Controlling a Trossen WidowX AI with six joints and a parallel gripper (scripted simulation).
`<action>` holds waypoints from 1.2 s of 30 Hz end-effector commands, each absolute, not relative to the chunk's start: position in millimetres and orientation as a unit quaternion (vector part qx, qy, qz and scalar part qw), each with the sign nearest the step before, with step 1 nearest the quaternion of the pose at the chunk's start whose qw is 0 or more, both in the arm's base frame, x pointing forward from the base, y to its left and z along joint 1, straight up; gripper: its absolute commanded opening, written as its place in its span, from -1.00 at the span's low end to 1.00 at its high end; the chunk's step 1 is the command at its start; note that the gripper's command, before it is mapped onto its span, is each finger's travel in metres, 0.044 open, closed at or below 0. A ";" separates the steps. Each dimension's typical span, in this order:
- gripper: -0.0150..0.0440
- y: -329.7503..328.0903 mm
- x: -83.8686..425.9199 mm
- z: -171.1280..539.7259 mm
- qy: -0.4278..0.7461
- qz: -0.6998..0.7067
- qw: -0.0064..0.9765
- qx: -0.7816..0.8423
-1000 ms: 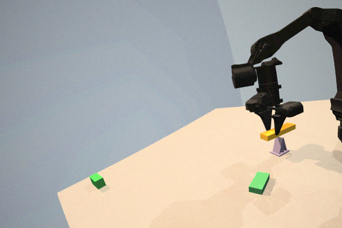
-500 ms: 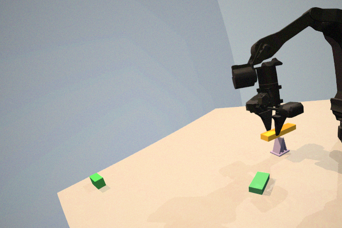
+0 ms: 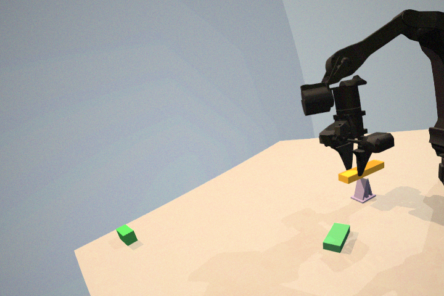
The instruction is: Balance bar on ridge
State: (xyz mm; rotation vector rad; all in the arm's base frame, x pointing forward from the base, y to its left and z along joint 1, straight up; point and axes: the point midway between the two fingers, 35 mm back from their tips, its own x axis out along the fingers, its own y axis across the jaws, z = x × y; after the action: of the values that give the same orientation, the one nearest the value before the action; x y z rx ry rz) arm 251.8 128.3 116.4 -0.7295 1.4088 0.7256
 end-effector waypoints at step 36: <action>-0.49 128.3 251.1 111.8 0.620 0.319 0.642 -0.319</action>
State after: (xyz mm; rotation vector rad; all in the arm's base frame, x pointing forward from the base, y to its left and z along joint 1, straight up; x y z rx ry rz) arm 251.9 128.4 113.7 -0.7292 1.4077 0.7253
